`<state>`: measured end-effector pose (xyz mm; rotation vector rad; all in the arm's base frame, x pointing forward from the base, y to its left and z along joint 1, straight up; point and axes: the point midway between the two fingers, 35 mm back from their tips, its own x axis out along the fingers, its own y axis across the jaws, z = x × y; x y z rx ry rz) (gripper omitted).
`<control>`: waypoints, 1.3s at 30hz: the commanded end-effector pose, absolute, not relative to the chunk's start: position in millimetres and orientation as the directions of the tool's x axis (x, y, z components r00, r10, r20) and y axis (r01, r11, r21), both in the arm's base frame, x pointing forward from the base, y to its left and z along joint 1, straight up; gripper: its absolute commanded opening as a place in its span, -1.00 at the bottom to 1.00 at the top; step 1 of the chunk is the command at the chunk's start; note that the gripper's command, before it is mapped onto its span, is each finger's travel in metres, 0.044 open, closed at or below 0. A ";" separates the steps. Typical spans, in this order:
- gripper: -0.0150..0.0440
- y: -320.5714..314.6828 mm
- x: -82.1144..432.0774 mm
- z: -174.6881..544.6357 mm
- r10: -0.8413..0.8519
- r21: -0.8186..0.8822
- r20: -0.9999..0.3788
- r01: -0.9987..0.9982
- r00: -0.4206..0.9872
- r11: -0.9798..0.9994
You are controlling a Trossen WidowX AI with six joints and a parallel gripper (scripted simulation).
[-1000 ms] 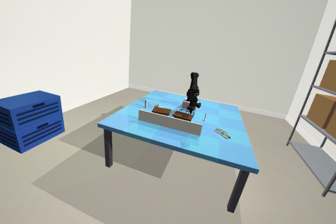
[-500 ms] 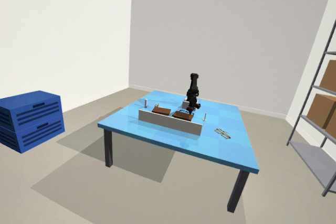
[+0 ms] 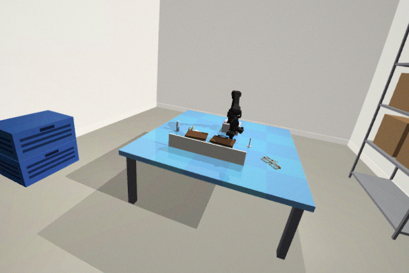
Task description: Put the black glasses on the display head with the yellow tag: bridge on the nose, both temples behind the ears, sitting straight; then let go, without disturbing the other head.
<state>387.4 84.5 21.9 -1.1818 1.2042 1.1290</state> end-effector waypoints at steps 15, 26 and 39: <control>-0.49 82.4 414.6 24.8 -0.004 -0.052 -0.999 -0.997 0.052 0.060; -0.49 82.1 419.6 25.1 -0.004 -0.052 -0.999 -0.997 0.052 0.060; -0.49 82.1 419.4 23.1 -0.004 -0.052 -0.999 -0.997 0.052 0.060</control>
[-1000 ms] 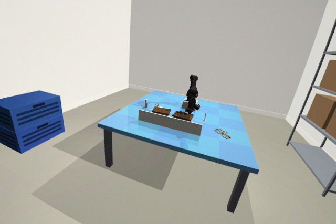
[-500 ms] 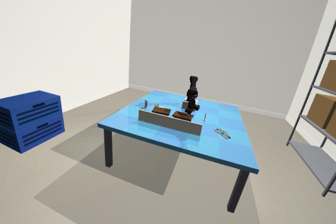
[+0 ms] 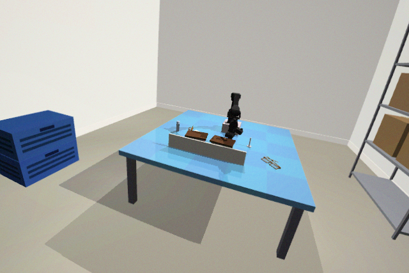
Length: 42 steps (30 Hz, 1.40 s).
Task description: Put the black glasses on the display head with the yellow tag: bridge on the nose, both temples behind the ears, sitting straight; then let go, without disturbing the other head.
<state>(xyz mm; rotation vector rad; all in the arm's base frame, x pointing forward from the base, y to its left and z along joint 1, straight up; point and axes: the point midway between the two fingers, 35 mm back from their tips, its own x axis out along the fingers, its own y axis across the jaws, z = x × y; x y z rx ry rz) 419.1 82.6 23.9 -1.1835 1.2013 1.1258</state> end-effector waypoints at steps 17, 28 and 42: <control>-0.14 82.6 418.9 19.3 0.000 -0.049 -0.999 -0.997 0.049 0.065; -0.13 82.6 418.7 33.9 0.004 -0.044 -0.999 -0.997 0.045 0.063; -0.13 83.8 400.0 54.9 0.008 -0.037 -0.999 -0.997 0.038 0.060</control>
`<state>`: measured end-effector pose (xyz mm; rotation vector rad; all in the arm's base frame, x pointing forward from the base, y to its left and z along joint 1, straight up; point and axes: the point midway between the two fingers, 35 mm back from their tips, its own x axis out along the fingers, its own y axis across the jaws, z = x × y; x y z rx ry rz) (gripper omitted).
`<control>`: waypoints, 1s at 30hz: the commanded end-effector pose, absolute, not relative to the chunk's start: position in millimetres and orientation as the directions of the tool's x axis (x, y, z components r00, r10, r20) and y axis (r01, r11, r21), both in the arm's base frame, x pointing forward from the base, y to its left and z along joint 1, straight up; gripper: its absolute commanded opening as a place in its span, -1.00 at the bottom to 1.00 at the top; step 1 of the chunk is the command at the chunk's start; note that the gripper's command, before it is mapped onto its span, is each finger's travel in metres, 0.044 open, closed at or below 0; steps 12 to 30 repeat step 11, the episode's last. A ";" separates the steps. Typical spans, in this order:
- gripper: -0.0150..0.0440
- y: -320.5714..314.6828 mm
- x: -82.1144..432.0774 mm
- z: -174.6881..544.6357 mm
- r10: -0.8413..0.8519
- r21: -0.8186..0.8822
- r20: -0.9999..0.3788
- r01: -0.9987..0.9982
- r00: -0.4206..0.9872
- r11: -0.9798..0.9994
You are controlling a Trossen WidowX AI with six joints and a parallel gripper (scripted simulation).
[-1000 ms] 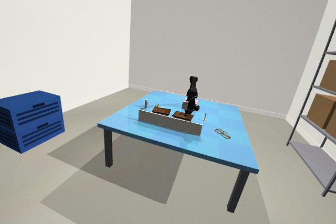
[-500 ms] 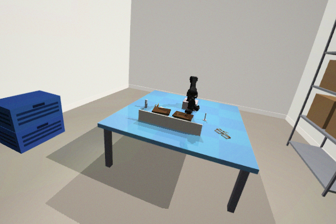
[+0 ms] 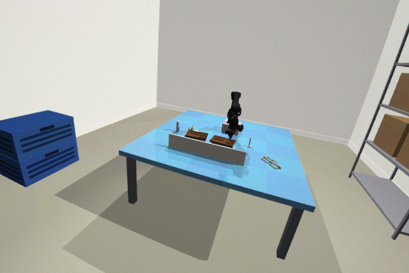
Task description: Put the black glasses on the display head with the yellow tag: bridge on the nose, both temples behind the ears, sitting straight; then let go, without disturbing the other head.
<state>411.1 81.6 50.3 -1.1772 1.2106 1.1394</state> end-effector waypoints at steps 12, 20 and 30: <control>-0.13 85.8 361.7 65.7 0.008 -0.034 -0.999 -0.998 0.035 0.060; -0.13 85.8 361.7 65.7 0.008 -0.034 -0.999 -0.998 0.035 0.060; -0.13 85.8 361.7 65.7 0.008 -0.034 -0.999 -0.998 0.035 0.060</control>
